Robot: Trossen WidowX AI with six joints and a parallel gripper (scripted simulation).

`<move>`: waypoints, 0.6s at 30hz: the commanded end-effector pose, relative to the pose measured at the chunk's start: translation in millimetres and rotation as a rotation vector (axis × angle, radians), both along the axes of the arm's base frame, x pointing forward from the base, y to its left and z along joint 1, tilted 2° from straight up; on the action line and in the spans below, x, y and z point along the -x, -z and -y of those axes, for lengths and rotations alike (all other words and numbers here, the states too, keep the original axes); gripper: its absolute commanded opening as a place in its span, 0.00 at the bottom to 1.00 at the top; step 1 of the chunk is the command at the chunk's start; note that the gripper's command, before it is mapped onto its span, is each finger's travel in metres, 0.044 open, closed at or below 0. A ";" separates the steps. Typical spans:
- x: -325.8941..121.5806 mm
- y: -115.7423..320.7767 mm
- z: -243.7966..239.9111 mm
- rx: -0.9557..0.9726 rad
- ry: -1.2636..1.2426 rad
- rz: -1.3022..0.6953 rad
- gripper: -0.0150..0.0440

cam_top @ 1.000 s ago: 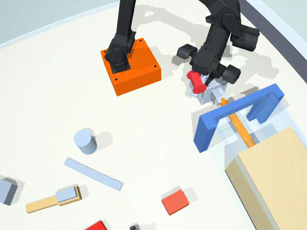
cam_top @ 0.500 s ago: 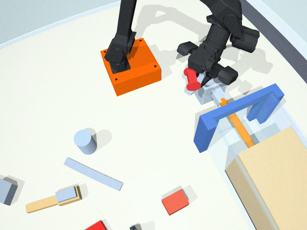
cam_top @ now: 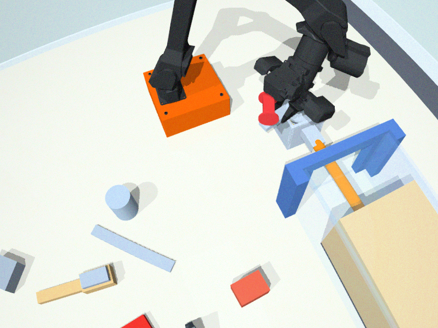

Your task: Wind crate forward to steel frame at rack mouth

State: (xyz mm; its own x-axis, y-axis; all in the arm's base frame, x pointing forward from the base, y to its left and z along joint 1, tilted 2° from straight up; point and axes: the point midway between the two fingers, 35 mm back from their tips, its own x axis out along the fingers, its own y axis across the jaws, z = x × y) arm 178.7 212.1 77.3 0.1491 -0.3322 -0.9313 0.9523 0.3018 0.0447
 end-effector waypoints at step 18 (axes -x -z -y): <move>9.6 3.2 1.5 -0.005 0.189 -0.013 0.25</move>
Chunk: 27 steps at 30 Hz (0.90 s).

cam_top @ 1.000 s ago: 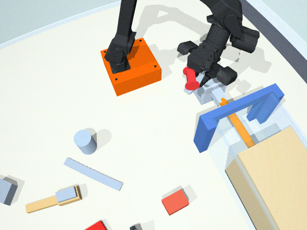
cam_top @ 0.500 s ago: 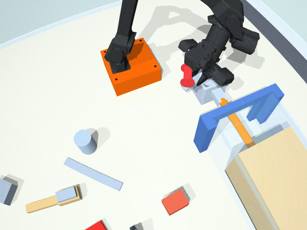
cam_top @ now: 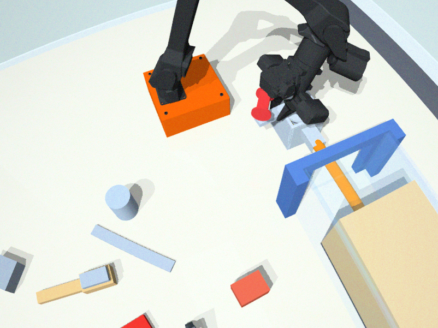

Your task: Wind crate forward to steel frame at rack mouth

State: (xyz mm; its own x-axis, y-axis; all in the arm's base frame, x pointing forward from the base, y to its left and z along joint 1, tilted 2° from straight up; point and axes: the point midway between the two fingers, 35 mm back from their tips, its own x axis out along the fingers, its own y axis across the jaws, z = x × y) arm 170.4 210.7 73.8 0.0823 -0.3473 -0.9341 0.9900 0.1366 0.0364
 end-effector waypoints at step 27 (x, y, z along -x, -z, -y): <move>-1.2 7.9 -0.9 0.000 -0.017 0.001 0.74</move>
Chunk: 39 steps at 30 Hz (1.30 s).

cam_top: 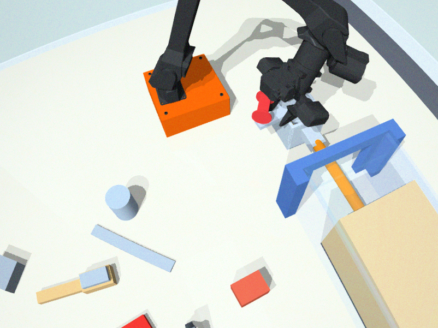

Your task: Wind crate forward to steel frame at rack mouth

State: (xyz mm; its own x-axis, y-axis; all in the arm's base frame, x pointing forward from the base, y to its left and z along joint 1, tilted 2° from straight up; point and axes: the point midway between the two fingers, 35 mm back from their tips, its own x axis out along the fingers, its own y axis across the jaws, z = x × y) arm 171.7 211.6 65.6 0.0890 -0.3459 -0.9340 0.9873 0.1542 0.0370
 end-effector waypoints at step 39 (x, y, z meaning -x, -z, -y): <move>2.7 -126.3 6.4 -0.391 -0.011 -0.057 0.69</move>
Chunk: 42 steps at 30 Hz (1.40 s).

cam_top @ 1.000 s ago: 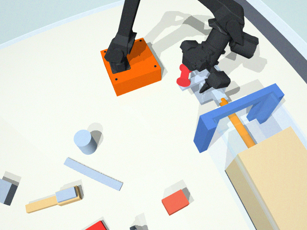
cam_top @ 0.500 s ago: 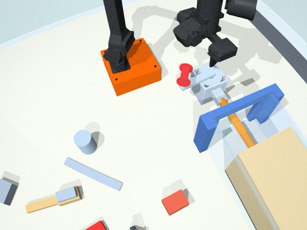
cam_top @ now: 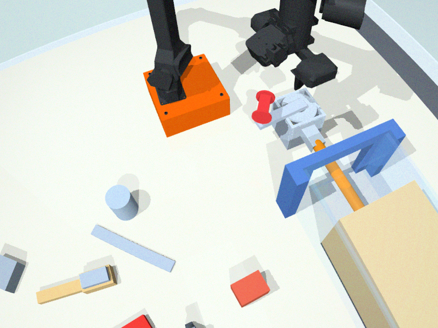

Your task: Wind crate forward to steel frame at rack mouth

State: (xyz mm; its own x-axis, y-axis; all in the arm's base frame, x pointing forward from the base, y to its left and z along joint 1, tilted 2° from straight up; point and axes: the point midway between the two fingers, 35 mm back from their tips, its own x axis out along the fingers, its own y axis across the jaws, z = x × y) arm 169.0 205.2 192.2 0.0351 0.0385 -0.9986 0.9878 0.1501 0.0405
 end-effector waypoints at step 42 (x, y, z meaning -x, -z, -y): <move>0.0 0.3 0.0 0.001 0.000 0.000 0.25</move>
